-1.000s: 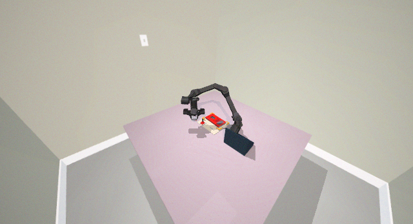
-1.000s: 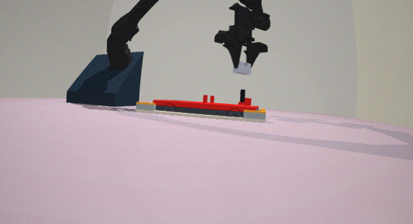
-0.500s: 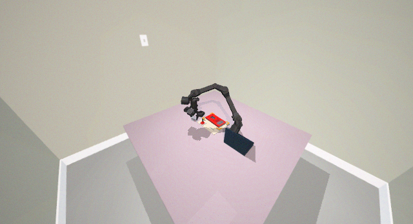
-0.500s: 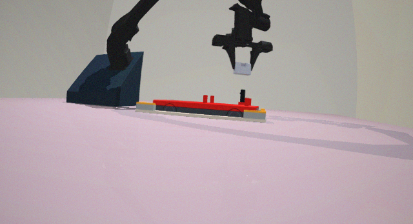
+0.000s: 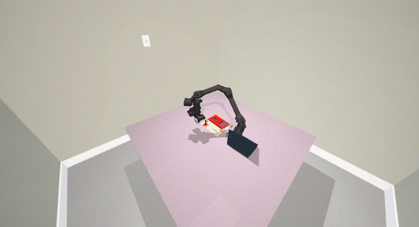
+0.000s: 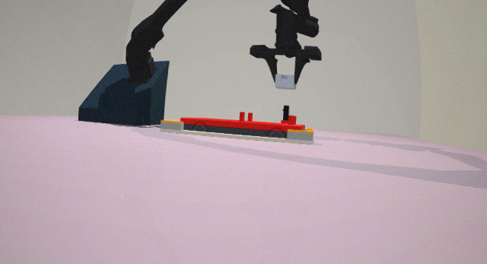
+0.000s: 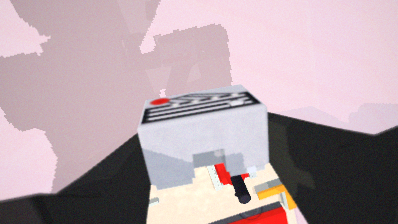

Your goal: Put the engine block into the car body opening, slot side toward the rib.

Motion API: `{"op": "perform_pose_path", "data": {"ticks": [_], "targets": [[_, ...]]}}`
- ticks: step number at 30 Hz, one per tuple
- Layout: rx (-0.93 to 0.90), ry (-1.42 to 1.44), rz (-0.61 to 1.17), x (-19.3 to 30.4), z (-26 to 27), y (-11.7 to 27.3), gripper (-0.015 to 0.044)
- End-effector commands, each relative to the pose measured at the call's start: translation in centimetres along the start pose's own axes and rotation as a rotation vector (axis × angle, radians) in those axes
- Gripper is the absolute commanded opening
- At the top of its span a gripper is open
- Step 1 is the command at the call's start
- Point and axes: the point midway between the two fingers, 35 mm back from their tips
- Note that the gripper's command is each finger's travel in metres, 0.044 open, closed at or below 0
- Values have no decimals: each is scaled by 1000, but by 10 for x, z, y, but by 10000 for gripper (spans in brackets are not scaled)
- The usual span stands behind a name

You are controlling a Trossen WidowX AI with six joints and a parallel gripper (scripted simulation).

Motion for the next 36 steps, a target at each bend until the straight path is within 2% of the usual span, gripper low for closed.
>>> {"op": "perform_pose_path", "data": {"ticks": [1, 15, 24, 36], "targets": [[1, -145, 2, 0, 0, -1, 0], [2, -632, 2, 0, 1, -3, 0], [3, -785, 2, 0, 0, -14, 0], [3, -789, 3, 0, 0, -32, 0]]}}
Point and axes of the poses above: the point midway between the two fingers, 35 mm back from their tips, its own y axis back along the fingers, its own z axis across the jaws, x = y × z
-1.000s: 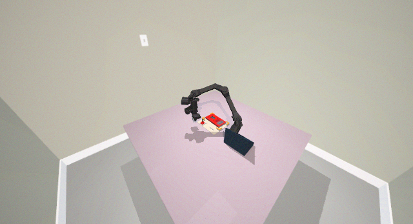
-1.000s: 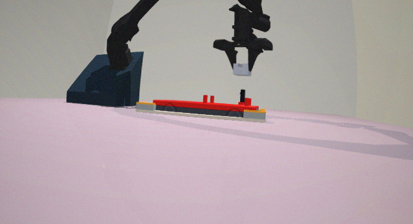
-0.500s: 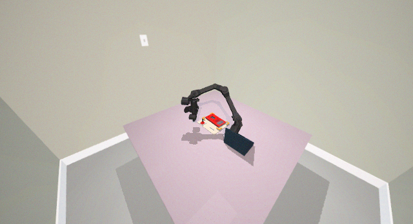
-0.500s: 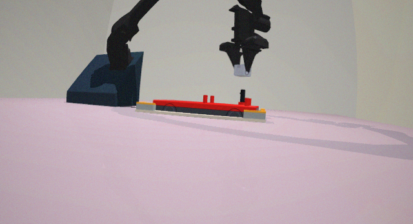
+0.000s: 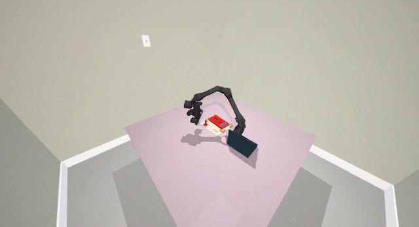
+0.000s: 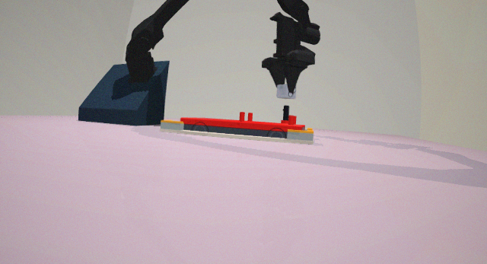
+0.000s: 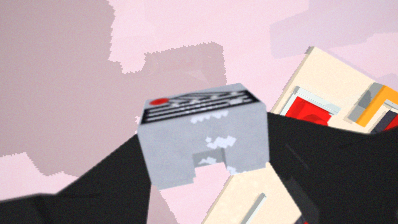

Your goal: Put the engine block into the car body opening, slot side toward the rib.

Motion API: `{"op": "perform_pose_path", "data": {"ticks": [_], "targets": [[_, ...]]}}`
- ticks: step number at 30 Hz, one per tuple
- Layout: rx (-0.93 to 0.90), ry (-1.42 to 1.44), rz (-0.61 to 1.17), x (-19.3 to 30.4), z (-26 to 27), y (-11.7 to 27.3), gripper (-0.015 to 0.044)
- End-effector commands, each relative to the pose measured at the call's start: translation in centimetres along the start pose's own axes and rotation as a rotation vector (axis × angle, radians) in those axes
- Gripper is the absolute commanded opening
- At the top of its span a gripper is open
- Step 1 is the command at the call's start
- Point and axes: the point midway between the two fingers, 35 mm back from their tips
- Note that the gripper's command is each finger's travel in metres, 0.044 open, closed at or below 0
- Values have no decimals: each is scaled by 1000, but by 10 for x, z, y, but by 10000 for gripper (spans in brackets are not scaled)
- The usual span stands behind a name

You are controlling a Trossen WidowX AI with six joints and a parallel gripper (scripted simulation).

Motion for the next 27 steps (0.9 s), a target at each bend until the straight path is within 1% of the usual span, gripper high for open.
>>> {"op": "perform_pose_path", "data": {"ticks": [1, 27], "targets": [[6, 3, 6, 2, 0, -9, 0], [8, 3, 7, 2, 0, -47, 0]]}}
Point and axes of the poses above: the point midway between the two fingers, 35 mm back from their tips, its own y axis back along the fingers, its own z axis across the jaws, x = y × z
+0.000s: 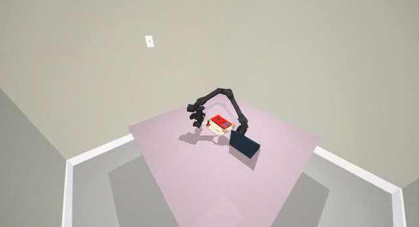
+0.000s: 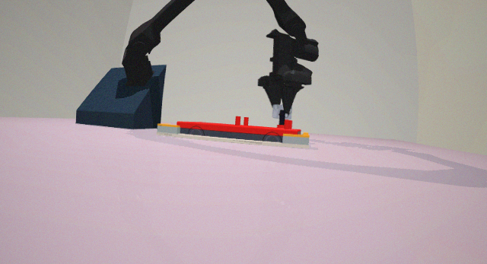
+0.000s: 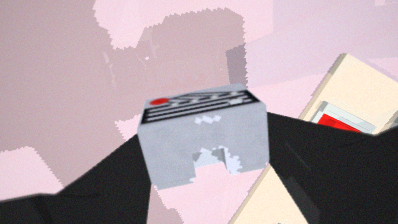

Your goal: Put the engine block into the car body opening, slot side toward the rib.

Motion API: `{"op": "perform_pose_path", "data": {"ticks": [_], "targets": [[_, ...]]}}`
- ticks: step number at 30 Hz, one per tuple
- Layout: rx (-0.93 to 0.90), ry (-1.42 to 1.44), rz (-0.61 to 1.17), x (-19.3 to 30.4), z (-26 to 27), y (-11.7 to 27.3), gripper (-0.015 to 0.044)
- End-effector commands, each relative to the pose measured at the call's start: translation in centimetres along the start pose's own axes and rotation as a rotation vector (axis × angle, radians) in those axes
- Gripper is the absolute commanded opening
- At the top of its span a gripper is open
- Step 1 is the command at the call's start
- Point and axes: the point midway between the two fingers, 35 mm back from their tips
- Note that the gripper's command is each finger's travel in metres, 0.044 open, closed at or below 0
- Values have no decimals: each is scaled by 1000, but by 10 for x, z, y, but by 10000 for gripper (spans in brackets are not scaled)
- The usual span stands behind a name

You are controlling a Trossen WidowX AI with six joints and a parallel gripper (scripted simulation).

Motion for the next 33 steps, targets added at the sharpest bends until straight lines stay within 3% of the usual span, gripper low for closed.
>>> {"op": "perform_pose_path", "data": {"ticks": [1, 33], "targets": [[6, 8, 7, 3, 1, -8, 0], [7, 8, 8, 3, 0, -52, 0]]}}
Point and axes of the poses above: the point midway between the two fingers, 35 mm back from their tips, its own y axis back along the fingers, its own z axis across the jaws, x = y × z
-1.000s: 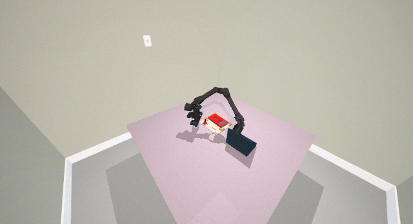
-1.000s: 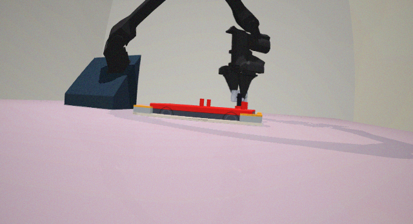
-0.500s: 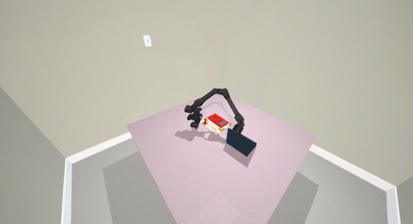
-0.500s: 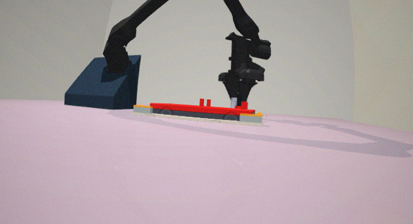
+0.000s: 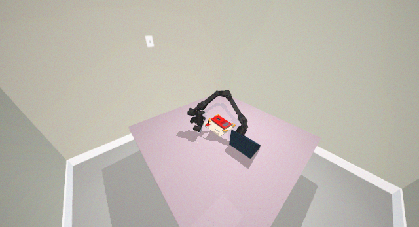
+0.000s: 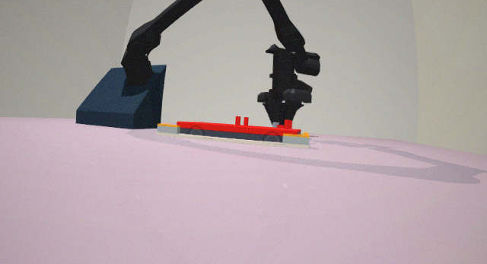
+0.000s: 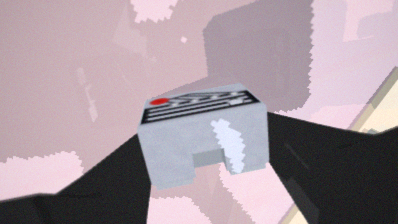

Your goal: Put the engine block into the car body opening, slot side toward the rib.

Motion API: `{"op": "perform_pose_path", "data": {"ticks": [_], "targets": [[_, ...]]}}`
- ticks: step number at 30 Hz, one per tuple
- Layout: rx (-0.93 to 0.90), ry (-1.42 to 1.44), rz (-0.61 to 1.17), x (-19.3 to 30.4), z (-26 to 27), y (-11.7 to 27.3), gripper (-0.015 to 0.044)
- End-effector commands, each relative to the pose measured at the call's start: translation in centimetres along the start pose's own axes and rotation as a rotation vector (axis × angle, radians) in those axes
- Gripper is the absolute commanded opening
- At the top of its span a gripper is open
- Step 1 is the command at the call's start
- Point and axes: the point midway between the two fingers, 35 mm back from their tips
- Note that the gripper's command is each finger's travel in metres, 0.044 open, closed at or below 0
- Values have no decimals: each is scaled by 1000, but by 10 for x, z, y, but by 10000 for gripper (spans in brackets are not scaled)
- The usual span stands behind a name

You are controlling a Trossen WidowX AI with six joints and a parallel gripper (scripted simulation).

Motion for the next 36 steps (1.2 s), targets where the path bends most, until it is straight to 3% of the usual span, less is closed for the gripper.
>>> {"op": "perform_pose_path", "data": {"ticks": [1, 3, 20, 27, 36], "targets": [[3, 7, 11, 4, 1, -6, 0], [3, 7, 11, 4, 1, -6, 0], [0, 1, -1, 0, 0, 0, 440], [2, 4, 5, 0, 0, 3, 440], [1, 7, 10, -1, 1, 42, 440]]}}
Point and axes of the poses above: the point midway between the two fingers, 35 mm back from their tips, its own y axis back along the fingers, its own z axis across the jaws, x = y × z
